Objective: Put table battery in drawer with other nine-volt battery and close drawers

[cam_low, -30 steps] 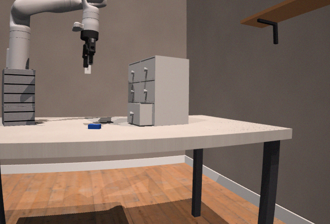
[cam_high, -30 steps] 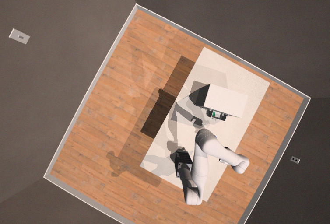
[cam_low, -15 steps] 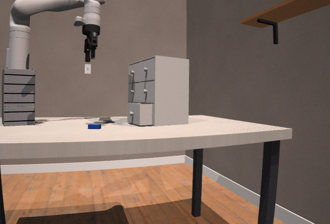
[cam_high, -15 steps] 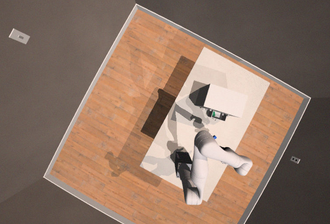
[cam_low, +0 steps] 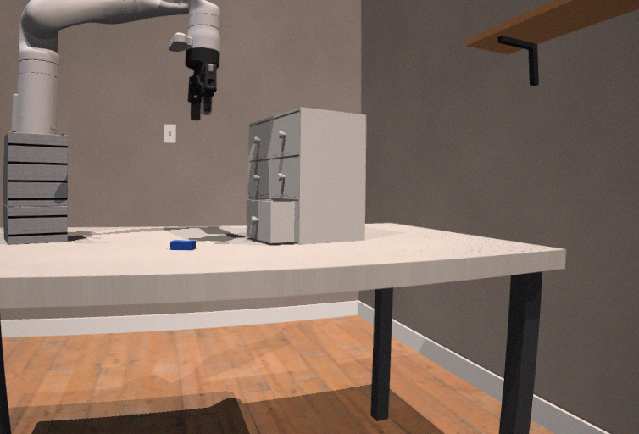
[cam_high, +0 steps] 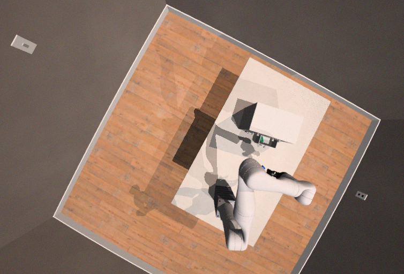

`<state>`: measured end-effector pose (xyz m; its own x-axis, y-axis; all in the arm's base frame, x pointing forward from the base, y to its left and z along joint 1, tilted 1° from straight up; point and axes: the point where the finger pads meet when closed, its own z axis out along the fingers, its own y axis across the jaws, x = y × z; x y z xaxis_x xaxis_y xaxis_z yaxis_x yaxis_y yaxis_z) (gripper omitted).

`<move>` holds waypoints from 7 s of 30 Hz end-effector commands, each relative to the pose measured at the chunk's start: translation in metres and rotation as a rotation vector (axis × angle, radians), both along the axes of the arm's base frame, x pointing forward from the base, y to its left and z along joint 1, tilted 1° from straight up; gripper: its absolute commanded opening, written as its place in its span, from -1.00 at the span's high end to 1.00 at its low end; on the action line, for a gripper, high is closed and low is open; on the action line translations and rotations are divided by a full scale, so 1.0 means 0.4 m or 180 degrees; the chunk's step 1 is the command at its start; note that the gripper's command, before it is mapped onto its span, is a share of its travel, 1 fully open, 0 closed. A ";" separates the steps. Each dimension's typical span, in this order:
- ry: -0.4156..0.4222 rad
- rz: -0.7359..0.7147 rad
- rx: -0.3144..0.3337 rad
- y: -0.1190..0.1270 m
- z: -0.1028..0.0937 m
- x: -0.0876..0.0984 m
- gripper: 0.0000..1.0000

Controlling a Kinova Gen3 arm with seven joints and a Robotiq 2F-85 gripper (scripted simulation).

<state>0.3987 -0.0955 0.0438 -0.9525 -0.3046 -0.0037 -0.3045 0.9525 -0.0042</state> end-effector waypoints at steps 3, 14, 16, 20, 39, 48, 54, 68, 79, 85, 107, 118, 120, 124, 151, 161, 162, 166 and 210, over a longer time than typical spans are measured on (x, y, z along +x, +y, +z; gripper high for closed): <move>-0.0001 0.0036 -0.0020 -0.011 -0.001 0.063 -1.00; -0.0001 0.0036 -0.0020 -0.012 -0.001 0.091 -1.00; -0.0001 0.0036 -0.0020 -0.012 -0.001 0.091 -1.00; -0.0001 0.0035 -0.0020 -0.012 -0.001 0.091 -1.00; 0.0000 -0.0005 -0.0019 -0.012 -0.002 0.092 -1.00; 0.0001 -0.0074 -0.0018 -0.011 -0.004 0.094 -1.00; 0.0001 -0.0143 -0.0016 -0.010 -0.006 0.097 -1.00; 0.0004 -0.0349 -0.0012 -0.008 -0.013 0.103 -1.00; 0.0007 -0.0565 -0.0008 -0.006 -0.020 0.110 -1.00; 0.0009 -0.0738 -0.0004 -0.004 -0.026 0.115 -1.00; 0.0017 -0.1389 0.0010 0.002 -0.048 0.136 -1.00; 0.0023 -0.1873 0.0020 0.007 -0.064 0.151 -1.00; 0.0024 -0.1967 0.0022 0.008 -0.067 0.154 -1.00; 0.0025 -0.2063 0.0024 0.009 -0.070 0.157 -1.00; 0.0041 -0.3357 0.0051 0.022 -0.113 0.198 -1.00; 0.0046 -0.3791 0.0061 0.027 -0.127 0.212 -1.00; 0.0047 -0.3846 0.0062 0.027 -0.129 0.214 -1.00; 0.0050 -0.4063 0.0067 0.029 -0.136 0.220 -1.00; 0.0073 -0.5953 0.0109 0.049 -0.198 0.280 -1.00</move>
